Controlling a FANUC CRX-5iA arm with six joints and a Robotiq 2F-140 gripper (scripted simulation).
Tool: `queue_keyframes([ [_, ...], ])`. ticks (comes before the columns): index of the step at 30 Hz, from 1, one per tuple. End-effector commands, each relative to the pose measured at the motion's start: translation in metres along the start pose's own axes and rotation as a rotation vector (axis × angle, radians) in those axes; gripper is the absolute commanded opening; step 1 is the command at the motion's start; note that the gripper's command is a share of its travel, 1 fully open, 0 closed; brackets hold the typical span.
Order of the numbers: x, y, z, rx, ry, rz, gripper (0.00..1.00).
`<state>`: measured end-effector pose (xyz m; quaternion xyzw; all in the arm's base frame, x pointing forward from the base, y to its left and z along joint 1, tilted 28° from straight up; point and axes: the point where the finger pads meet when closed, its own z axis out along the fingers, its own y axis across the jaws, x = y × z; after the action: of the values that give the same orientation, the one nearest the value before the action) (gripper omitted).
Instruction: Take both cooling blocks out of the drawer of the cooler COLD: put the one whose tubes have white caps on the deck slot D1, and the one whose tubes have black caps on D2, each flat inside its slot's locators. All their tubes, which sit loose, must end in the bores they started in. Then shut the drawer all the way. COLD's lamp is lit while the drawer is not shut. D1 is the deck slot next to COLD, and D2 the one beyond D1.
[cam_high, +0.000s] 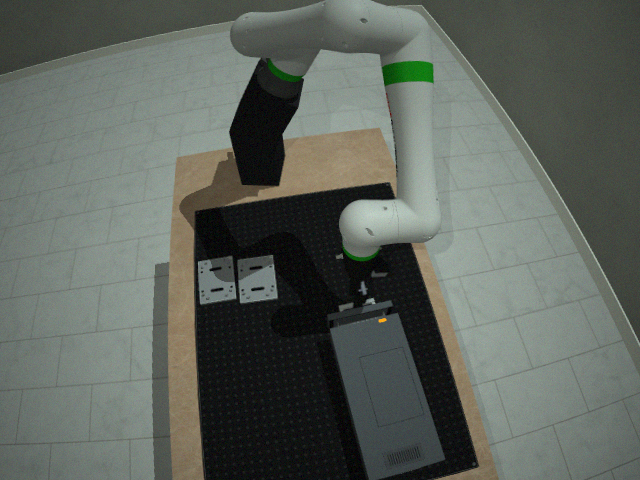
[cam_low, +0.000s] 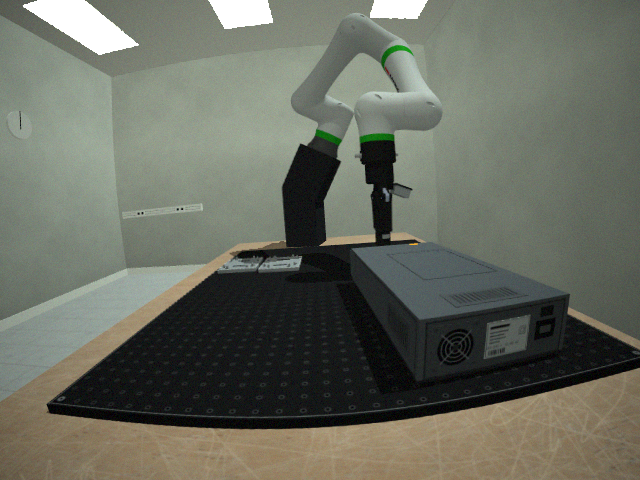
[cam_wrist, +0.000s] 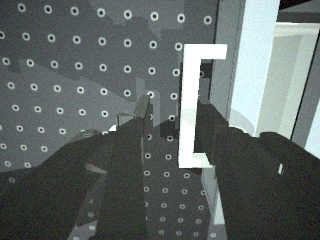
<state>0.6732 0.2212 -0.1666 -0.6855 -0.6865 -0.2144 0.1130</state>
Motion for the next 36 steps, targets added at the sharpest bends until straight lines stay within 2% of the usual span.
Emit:
queue_keyframes([
  [1, 0.0, 0.0, -0.001, -0.002, 0.0, 0.0, 0.34],
  [36, 0.0, -0.04, -0.001, -0.002, 0.0, 0.0, 0.34],
])
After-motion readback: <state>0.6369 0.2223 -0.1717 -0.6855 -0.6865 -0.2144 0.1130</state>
